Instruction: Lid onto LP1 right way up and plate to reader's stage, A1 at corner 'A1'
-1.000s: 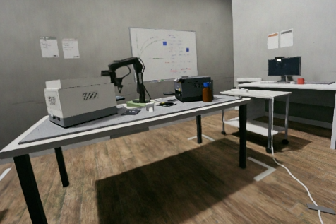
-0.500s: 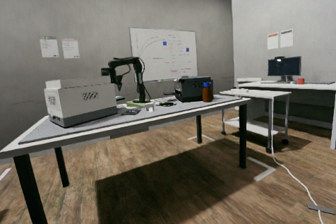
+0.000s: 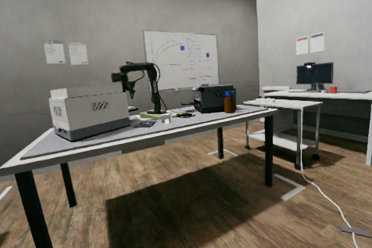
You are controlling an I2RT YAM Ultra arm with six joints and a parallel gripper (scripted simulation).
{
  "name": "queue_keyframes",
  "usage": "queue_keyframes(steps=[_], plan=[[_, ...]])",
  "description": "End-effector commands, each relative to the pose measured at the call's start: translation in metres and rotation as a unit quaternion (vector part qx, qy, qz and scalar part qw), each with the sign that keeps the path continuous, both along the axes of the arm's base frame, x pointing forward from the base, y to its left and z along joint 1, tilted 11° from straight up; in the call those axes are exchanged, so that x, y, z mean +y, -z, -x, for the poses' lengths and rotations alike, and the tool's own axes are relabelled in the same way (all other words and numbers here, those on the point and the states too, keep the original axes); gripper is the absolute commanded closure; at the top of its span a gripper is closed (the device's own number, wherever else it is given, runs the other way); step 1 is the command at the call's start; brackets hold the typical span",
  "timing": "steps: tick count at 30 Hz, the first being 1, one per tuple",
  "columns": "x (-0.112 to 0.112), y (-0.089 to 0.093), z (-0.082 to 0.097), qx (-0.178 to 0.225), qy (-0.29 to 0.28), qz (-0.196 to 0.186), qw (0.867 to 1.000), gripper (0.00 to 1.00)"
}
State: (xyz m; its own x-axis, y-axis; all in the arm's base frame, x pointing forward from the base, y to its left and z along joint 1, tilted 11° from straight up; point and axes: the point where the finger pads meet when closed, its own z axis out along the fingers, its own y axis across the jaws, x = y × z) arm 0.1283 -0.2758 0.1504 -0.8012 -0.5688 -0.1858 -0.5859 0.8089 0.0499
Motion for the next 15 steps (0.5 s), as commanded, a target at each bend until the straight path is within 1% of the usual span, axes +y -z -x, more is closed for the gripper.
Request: queue_keyframes(steps=[1, 2, 3, 15], plan=[[-0.0024, -0.0124, 0.0023, -0.006, 0.001, 0.006, 1.000, 0.00], [-0.0024, -0.0124, 0.0023, -0.006, 0.001, 0.006, 1.000, 0.00], [0.0000, -0.0075, 0.0008, -0.002, 0.000, 0.003, 1.000, 0.00], [0.0000, -0.0075, 0.0008, -0.002, 0.000, 0.003, 1.000, 0.00]])
